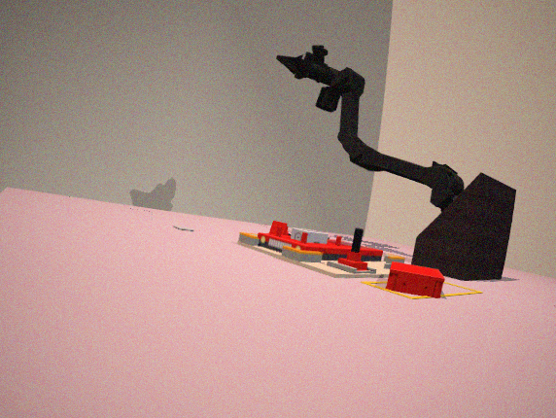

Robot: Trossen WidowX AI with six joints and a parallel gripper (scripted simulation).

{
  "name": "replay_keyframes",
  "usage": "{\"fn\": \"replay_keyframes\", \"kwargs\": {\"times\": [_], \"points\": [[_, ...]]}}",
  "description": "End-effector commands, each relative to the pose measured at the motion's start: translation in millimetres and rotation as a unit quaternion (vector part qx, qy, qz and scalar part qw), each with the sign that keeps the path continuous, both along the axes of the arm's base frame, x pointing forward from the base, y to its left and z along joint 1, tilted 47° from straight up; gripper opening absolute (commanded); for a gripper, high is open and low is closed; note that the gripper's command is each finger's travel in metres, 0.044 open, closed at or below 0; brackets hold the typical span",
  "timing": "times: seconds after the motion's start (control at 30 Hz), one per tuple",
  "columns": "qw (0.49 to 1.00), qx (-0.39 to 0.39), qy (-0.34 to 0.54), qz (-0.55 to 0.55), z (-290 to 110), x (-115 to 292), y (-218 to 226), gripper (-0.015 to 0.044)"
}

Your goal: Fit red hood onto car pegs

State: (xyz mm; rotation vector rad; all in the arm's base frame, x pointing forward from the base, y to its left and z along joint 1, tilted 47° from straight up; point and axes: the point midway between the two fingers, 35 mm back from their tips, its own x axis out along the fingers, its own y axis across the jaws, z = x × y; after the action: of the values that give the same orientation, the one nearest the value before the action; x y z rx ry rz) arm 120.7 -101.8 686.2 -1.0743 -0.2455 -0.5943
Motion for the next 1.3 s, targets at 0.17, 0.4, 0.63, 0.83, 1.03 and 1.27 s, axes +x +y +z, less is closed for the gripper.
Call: {"fn": "replay_keyframes", "kwargs": {"times": [0.17, 0.4, 0.63, 0.83, 1.03, 1.27], "points": [[0.994, -0.096, 0.012, -0.041, 10, -2, 32, 0.0157], [0.960, -0.244, 0.029, -0.134, 19, -2, 80, 0.0341], [0.916, -0.349, 0.047, -0.191, 21, 5, 119, 0.0440], [0.835, -0.479, 0.070, -0.262, 17, 23, 173, 0.0440], [0.718, -0.609, 0.098, -0.322, 2, 54, 229, 0.0440], [0.539, -0.749, 0.124, -0.364, -33, 99, 295, 0.0440]]}}
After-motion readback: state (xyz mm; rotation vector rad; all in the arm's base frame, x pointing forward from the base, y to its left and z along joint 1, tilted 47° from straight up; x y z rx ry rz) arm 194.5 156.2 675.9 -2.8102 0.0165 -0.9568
